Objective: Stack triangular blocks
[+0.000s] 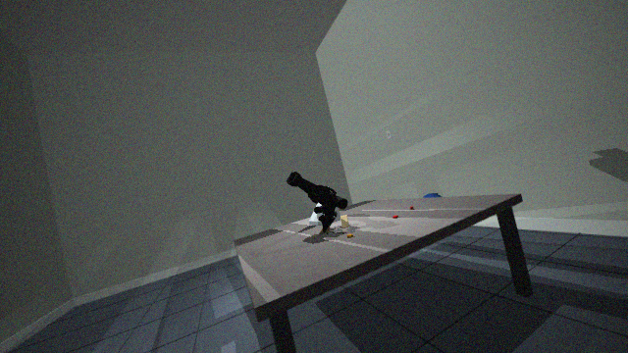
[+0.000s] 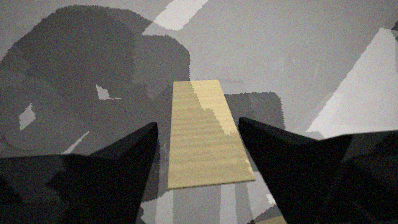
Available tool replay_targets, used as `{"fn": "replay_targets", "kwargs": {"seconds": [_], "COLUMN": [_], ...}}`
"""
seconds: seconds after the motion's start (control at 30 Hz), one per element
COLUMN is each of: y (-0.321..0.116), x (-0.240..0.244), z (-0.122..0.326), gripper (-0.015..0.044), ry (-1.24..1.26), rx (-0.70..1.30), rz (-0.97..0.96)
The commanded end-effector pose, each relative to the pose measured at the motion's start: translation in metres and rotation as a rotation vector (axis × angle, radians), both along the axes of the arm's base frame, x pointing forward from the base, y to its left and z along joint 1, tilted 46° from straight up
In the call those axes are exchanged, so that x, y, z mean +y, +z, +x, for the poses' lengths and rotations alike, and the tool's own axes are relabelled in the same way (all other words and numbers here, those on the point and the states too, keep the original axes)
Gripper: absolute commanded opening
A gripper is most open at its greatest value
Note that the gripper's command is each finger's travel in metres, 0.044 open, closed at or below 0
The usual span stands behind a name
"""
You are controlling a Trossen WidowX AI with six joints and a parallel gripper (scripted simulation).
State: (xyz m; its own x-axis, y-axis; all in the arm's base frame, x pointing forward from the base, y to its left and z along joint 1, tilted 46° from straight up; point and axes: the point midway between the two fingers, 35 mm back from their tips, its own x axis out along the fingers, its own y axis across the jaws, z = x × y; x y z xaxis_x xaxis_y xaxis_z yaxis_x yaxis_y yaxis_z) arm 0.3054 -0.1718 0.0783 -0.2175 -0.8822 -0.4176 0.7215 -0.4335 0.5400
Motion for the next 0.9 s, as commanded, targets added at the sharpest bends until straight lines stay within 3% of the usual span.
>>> {"fn": "replay_targets", "kwargs": {"seconds": [0.0, 0.07, 0.3, 0.47, 0.87], "y": [-0.001, -0.001, -0.001, 0.001, 0.012], "x": [0.0, 0.0, 0.0, 0.001, 0.003], "z": [-0.002, -0.002, -0.002, -0.001, -0.009], "gripper": [0.023, 0.0177, 0.0131, 0.0, 0.0], "ry": [0.003, 0.003, 0.003, 0.001, 0.114], "rx": [0.01, 0.01, 0.01, 0.004, -0.082], "rz": [-0.003, -0.003, -0.003, -0.001, 0.16]}}
